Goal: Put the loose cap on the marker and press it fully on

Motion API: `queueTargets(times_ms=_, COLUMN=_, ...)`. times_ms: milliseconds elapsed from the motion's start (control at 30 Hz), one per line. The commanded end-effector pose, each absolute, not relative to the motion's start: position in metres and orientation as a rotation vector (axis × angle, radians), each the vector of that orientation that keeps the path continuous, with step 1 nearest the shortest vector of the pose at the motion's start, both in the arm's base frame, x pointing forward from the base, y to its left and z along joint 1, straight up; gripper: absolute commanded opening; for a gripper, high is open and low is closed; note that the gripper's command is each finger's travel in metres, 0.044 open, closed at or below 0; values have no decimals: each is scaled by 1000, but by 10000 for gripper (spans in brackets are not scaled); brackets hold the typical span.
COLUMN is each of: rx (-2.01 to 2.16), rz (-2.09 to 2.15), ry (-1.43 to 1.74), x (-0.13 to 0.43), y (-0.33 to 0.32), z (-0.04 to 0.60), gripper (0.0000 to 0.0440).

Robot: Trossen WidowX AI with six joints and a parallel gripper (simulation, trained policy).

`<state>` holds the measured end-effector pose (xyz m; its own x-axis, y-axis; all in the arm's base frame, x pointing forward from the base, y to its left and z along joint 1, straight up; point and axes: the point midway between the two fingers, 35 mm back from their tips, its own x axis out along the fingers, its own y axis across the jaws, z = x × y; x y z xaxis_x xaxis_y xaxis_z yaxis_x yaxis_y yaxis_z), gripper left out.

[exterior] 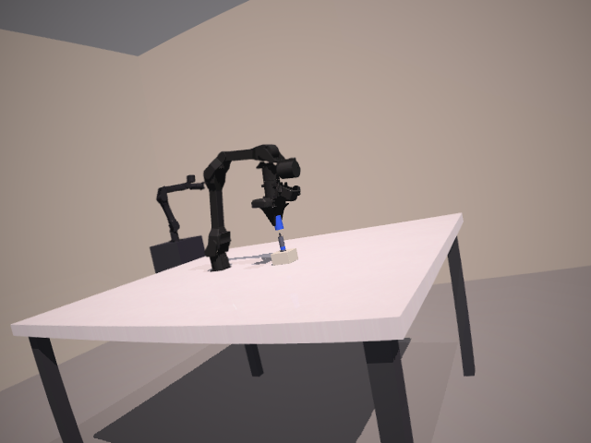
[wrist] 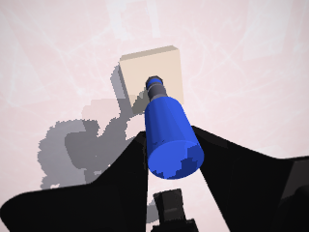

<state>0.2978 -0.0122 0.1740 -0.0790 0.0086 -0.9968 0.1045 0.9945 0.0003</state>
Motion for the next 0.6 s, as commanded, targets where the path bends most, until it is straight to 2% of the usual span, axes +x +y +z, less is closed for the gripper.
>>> queueTargets(times_ms=0, rx=92, rz=-72, ry=1670, x=296, y=-12, z=166, gripper=0)
queueTargets(times_ms=567, rx=94, rz=-45, ry=1718, x=293, y=-13, z=126, gripper=0)
